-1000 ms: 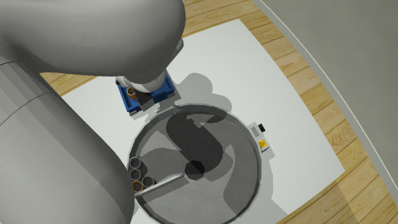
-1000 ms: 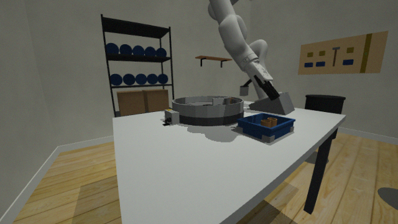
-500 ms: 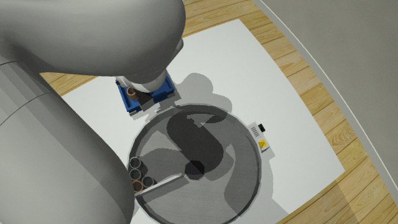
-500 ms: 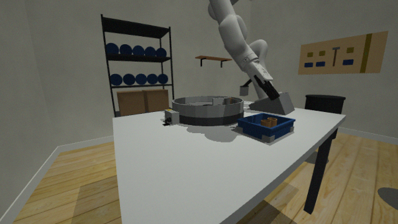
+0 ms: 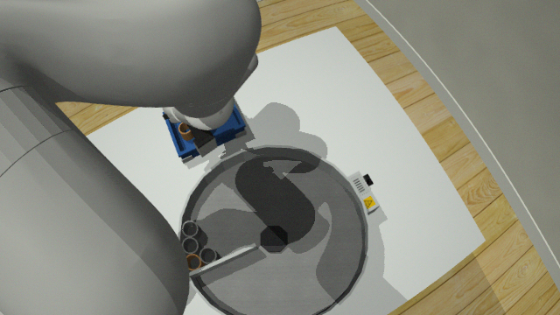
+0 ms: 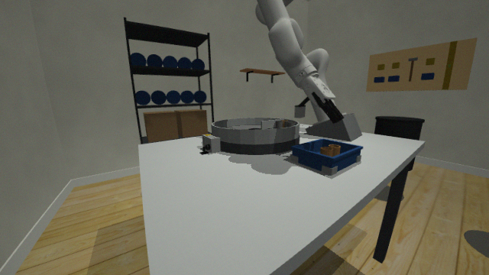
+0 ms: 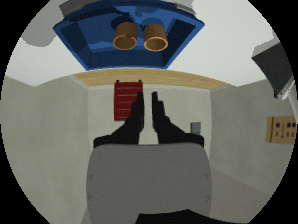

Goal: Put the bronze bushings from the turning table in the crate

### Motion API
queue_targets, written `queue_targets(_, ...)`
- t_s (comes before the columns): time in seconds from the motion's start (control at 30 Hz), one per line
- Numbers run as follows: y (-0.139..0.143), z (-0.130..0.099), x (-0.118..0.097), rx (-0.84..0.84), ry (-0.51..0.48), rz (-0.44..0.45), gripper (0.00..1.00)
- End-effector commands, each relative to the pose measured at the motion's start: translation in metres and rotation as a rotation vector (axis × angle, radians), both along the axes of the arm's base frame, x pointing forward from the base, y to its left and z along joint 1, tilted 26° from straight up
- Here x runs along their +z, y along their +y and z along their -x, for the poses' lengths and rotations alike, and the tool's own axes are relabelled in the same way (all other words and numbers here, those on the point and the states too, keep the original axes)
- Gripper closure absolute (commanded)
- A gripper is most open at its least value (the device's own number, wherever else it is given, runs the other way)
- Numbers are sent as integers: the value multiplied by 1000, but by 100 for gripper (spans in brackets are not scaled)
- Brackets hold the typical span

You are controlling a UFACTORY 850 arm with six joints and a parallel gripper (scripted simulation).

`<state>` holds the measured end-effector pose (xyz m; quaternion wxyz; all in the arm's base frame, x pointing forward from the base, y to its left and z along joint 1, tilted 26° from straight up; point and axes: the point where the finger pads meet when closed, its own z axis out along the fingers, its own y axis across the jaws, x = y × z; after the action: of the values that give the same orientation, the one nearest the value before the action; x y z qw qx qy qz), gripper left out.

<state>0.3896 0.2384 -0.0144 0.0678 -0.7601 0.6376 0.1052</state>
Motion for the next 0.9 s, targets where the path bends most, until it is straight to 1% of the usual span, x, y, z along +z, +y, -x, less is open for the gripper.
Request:
queue_targets(0.0, 0, -1, 1, 0, -1, -1, 90)
queue_targets(0.07, -8, 1, 4, 0, -1, -1, 90)
queue_targets(0.13, -33, 8, 16, 0, -2, -1, 90)
queue_targets(0.17, -40, 10, 19, 0, -2, -1, 90)
queue_targets(0.27, -45, 11, 21, 0, -2, -1, 90)
queue_targets(0.3, -53, 13, 25, 0, -2, -1, 90)
queue_targets(0.33, -68, 17, 31, 0, -2, -1, 90)
queue_targets(0.4, -77, 19, 36, 0, -2, -1, 90)
queue_targets(0.77, -145, 37, 66, 0, -2, -2, 90)
queue_targets(0.83, -145, 37, 66, 0, -2, -2, 90)
queue_targets(0.87, -163, 42, 74, 0, -2, -2, 90)
